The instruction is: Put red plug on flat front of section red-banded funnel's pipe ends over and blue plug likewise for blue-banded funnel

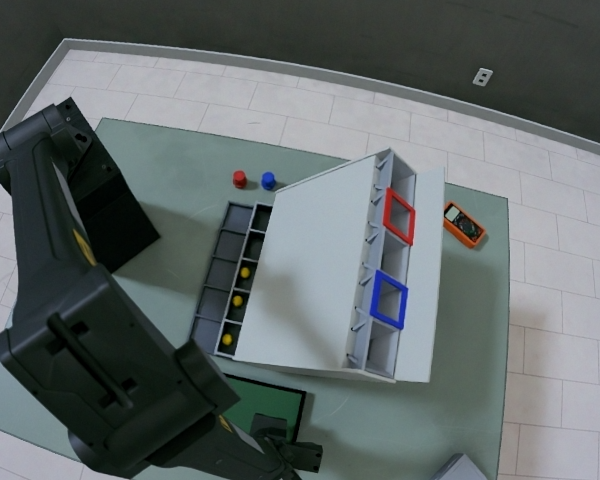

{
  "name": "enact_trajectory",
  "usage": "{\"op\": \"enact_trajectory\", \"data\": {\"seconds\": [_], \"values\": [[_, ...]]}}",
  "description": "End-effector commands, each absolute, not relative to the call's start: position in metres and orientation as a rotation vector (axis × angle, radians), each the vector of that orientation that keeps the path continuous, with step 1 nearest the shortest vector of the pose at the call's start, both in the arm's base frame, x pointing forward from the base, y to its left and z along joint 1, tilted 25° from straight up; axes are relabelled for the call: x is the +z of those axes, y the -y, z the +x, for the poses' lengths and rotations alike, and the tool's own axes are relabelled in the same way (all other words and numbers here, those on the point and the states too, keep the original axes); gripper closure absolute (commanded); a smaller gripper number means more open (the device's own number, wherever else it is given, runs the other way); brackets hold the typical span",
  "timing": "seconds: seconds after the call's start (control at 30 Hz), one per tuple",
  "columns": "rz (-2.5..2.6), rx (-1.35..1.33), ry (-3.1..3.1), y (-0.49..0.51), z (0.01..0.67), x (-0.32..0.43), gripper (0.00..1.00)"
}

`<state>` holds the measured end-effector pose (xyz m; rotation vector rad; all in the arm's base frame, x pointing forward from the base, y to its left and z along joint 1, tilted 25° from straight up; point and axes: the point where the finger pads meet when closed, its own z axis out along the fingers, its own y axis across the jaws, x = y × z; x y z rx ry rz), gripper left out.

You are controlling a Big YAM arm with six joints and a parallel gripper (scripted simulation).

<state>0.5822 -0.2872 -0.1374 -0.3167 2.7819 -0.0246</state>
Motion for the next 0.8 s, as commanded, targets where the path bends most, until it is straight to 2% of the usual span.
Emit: {"op": "enact_trajectory", "data": {"seconds": [0.0, 0.77], "values": [[-0.318, -0.036, -2.768, 0.290, 0.587, -0.130, 1.00], [-0.318, -0.036, -2.768, 0.286, 0.580, -0.114, 1.00]]}}
